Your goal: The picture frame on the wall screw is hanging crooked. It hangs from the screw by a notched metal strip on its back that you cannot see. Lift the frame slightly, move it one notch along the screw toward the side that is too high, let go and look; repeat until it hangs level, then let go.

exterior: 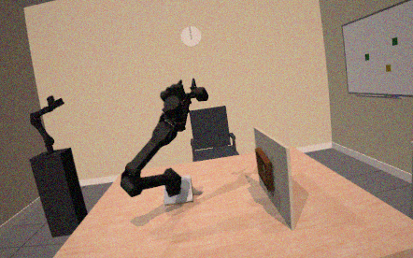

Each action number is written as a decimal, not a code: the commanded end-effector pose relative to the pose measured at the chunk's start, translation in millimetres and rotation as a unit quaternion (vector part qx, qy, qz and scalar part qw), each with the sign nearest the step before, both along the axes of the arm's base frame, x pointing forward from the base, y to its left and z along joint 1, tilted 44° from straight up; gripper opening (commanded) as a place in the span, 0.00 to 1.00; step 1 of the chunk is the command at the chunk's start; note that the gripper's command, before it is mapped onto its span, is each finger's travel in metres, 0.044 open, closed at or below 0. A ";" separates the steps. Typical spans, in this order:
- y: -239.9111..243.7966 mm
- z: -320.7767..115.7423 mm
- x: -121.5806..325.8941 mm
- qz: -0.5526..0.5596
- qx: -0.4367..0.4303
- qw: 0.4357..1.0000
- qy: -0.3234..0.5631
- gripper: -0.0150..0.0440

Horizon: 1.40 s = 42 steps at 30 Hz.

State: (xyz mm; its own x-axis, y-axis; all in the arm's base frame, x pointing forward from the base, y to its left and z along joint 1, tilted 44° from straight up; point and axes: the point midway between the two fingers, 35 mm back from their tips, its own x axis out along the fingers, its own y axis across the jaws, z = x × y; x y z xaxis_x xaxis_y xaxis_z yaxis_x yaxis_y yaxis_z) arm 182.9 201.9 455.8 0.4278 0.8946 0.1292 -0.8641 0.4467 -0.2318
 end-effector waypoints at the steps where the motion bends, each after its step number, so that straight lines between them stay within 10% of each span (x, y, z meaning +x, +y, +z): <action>1: -63.2 -41.0 19.2 -0.147 0.080 0.976 0.138 0.69; 17: -235.7 -181.2 8.4 -0.470 0.462 0.689 0.302 0.69; 42: -236.9 -182.2 8.1 -0.472 0.465 0.686 0.302 0.69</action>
State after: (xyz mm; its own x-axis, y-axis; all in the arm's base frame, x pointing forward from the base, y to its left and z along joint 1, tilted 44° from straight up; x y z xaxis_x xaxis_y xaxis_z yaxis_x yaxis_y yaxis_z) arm 191.2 -34.4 274.0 0.9868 -0.1622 0.0022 0.0952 0.5902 0.8016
